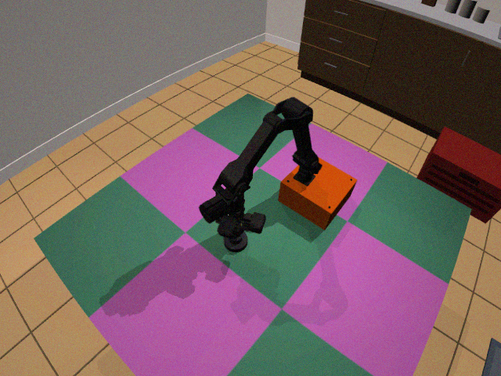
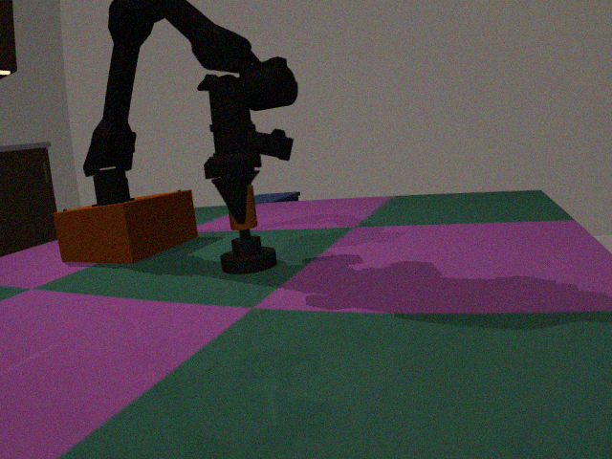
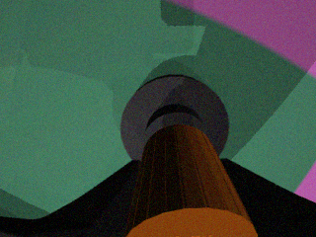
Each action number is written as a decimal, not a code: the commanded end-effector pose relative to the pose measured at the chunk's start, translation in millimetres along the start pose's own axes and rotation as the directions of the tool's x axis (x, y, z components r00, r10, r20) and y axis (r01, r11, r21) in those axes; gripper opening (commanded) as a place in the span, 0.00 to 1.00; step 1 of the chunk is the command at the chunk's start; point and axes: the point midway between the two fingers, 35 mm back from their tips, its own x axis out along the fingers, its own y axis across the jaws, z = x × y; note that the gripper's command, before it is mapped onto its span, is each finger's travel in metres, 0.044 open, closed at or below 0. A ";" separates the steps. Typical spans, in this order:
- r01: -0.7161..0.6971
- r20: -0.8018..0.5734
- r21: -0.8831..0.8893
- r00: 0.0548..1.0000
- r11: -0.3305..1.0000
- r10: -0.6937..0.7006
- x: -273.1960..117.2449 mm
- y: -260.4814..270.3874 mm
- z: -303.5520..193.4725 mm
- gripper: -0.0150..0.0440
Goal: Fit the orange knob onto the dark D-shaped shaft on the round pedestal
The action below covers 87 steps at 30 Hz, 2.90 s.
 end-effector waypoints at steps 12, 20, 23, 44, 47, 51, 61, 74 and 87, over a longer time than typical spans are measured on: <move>0.004 0.000 -0.202 1.000 0.979 -0.004 -3.2 -1.2 0.3 0.25; 0.004 0.000 -0.212 1.000 0.977 -0.004 -0.6 -0.9 -0.1 0.25; 0.004 0.000 -0.212 1.000 0.977 -0.004 0.2 -0.9 0.1 0.25; 0.004 0.000 -0.212 1.000 0.977 -0.004 -3.1 -0.5 -0.2 0.25; 0.004 0.000 -0.212 1.000 0.977 -0.004 -4.7 -1.0 0.5 0.25; 0.004 0.000 -0.295 1.000 0.955 -0.004 -4.6 -1.2 0.7 0.25; 0.004 0.000 -0.410 1.000 0.912 -0.004 -0.4 -0.9 -0.3 0.25; 0.004 0.000 -0.410 1.000 0.912 -0.004 0.3 -0.8 0.0 0.25; 0.004 0.000 -0.557 1.000 0.830 -0.004 -3.8 -1.5 1.1 0.25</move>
